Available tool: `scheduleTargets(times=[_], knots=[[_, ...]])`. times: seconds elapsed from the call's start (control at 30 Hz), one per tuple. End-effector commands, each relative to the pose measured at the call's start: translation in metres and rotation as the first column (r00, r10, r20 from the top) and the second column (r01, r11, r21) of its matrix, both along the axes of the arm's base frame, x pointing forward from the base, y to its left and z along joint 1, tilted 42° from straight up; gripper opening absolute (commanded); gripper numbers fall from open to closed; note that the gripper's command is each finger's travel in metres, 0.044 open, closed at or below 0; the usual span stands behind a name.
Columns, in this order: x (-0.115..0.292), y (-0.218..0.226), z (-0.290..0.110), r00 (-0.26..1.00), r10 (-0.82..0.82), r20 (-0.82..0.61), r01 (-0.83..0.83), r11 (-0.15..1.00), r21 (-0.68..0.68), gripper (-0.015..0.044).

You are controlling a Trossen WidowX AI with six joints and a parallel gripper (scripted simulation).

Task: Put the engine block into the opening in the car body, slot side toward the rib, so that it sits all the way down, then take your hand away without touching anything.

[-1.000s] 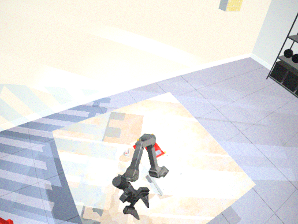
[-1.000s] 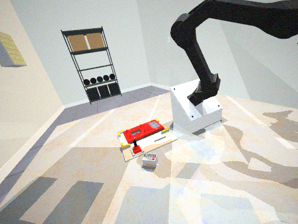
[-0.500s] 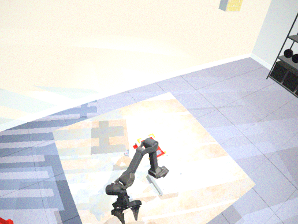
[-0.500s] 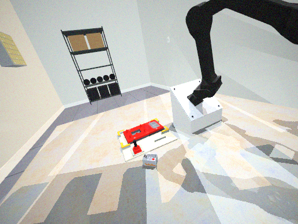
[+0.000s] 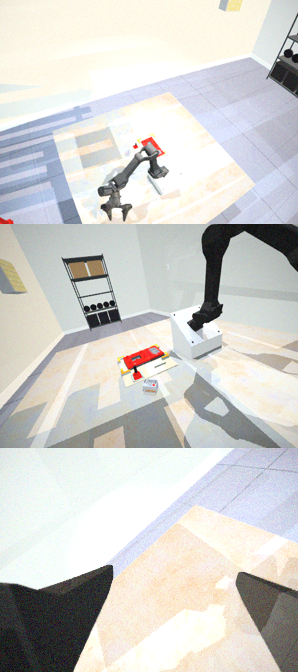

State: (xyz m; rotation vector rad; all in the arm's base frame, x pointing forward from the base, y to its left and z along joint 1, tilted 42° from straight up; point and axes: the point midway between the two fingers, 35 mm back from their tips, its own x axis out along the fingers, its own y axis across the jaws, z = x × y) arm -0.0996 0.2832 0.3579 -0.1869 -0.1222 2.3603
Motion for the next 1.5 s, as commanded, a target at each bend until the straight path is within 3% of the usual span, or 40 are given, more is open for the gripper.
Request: scheduleTargets(times=[0.0,0.4,0.7,1.07,1.47], knots=[[0.034,0.020,-0.010,0.990,-0.107,0.093,0.106,0.994,0.018,0.0440],[0.157,0.047,-0.062,0.859,-0.344,0.379,0.362,0.932,0.026,0.0440],[0.269,0.024,-0.111,0.703,-0.413,0.579,0.514,0.858,-0.011,0.0440],[0.392,-0.085,-0.180,0.554,-0.328,0.765,0.603,0.792,-0.098,0.0440],[0.436,-0.237,-0.239,0.519,-0.253,0.816,0.623,0.766,-0.158,0.0440]])
